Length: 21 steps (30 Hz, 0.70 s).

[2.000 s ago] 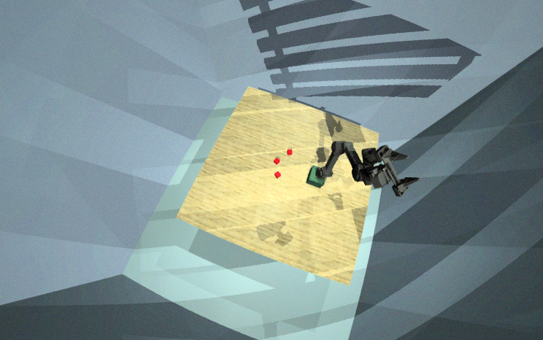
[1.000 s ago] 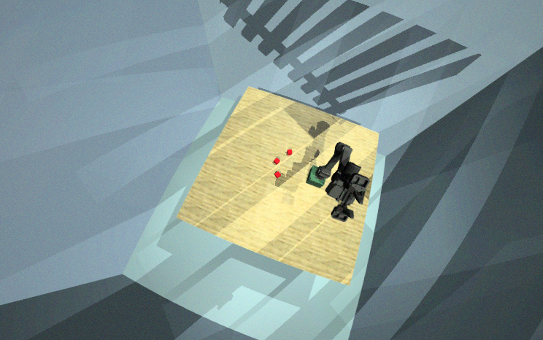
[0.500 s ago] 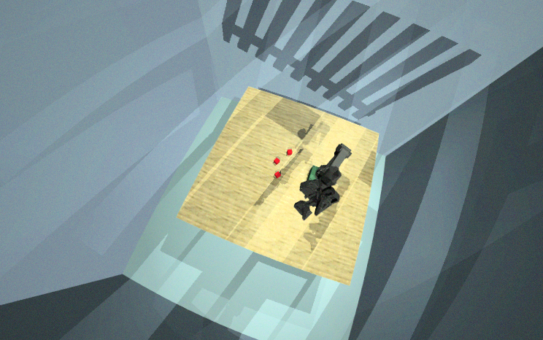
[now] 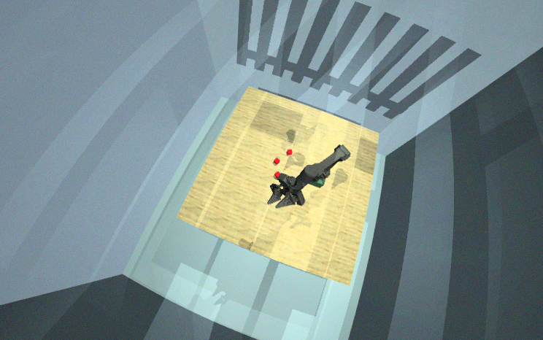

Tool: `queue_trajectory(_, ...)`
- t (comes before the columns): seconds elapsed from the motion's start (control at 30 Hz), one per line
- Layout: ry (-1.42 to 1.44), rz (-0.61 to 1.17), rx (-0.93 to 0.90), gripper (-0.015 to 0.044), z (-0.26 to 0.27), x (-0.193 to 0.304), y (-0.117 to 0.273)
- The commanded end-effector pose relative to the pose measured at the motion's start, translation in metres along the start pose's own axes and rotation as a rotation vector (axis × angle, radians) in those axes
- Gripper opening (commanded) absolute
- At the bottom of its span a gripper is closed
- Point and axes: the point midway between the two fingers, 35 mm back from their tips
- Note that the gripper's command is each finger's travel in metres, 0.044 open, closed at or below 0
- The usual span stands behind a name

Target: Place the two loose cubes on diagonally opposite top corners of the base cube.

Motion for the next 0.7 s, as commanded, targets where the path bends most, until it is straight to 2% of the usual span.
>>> queue_trajectory(0.0, 0.1, -0.007, 0.141, 0.0265, -0.05, -0.012, -0.002)
queue_trajectory(0.33, 0.308, -0.001, 0.429, 0.0265, -0.145, -0.053, 0.02)
queue_trajectory(0.67, 0.466, 0.065, 0.714, 0.0265, -0.23, -0.091, 0.067)
Point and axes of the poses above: the point midway between the two fingers, 35 mm back from their tips, its own y axis back along the fingers, its own z axis across the jaws, x = y × z, and after that the axes turned 7 degrees about -y, right-handed
